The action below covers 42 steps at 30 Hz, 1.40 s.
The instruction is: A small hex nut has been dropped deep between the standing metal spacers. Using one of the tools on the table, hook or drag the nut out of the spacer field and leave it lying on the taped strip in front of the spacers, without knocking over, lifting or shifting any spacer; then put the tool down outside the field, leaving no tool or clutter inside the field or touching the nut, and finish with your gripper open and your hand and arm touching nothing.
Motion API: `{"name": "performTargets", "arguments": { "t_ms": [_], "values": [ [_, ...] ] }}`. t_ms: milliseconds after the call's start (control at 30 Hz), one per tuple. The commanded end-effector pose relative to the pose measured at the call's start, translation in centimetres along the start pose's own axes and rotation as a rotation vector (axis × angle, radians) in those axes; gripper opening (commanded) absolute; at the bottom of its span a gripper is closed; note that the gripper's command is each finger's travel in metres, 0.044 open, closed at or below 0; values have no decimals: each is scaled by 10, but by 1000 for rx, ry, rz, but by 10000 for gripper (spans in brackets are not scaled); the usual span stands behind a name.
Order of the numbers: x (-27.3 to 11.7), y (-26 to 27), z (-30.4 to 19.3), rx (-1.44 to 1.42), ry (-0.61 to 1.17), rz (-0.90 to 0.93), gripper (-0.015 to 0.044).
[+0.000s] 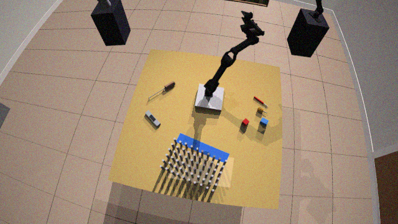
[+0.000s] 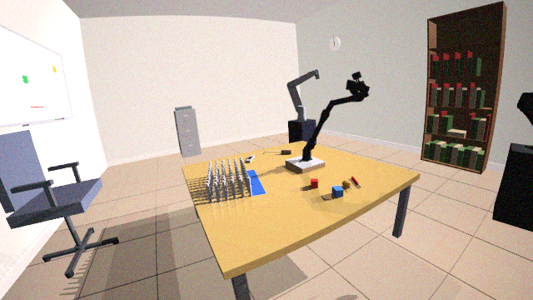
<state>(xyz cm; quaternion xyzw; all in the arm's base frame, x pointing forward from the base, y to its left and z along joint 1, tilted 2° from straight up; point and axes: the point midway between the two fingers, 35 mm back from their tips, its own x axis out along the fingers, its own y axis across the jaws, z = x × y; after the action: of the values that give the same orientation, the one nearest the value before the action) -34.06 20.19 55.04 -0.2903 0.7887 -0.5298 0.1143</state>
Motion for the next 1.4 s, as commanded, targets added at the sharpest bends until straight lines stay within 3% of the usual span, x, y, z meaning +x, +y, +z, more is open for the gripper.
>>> {"name": "performTargets", "arguments": {
  "t_ms": [0,133,433,733,1033,1367],
  "values": [
    [-1,0,-1,5,5,-2,426],
    [-30,-1,-18,88,122,-33,440],
    [-153,9,-56,231,510,-72,440],
    [-273,-1,-55,242,893,-155,440],
    [-410,-6,-11,282,1312,-269,440],
    [-542,-19,96,249,1775,-453,440]
  ]
}}
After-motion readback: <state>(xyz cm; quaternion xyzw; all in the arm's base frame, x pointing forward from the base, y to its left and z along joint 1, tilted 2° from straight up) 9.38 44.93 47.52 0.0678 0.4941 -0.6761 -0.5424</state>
